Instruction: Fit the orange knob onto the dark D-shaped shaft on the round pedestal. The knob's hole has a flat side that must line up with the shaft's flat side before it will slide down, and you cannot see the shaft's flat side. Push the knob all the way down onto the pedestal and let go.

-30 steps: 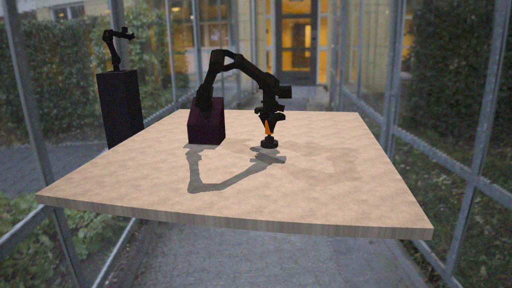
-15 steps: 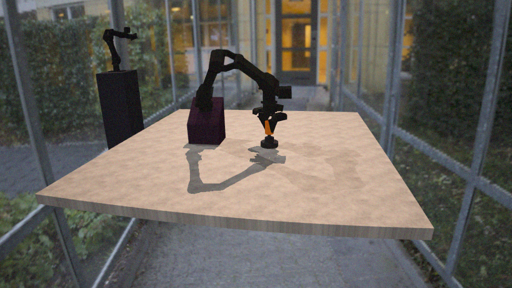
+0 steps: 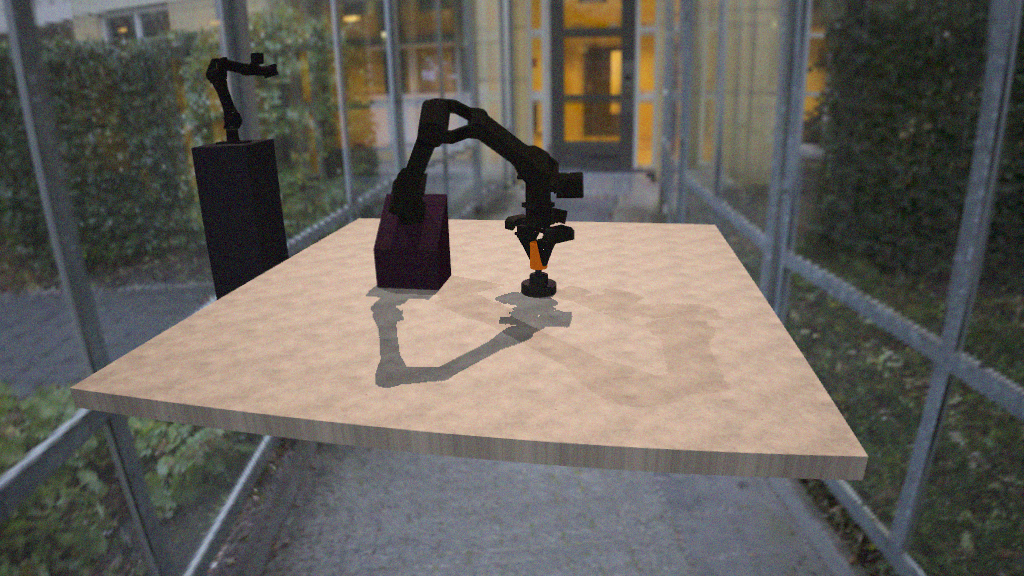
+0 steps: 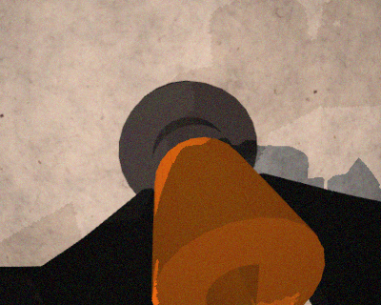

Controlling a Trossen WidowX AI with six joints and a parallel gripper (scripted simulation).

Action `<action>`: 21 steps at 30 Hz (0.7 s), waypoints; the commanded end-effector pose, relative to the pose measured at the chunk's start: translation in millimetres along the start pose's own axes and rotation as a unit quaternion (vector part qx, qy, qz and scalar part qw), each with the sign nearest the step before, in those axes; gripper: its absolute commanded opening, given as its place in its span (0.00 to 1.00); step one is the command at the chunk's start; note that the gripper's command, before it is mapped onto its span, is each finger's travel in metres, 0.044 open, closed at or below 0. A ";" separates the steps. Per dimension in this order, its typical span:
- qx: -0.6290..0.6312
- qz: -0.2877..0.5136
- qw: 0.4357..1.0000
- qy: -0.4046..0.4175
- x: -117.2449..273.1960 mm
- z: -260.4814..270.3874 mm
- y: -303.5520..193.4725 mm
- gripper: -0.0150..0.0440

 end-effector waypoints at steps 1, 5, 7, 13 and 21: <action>0.001 0.000 1.000 0.000 -0.6 0.0 0.4 0.25; 0.001 0.000 1.000 0.000 -0.9 -0.1 0.4 0.25; 0.001 0.000 1.000 0.000 -0.9 -0.1 0.4 0.25; 0.001 -0.001 1.000 0.000 3.8 -0.3 0.1 0.25; 0.101 0.000 0.995 0.000 4.1 -1.5 0.1 0.25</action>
Point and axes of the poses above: the point midway between the two fingers, 35 mm back from their tips, its own x axis back along the fingers, its own z axis across the jaws, y = z × x, the point moved 5 cm from there along x, back along the fingers, and after that the axes turned 10 degrees about x, right-handed, at the moved point
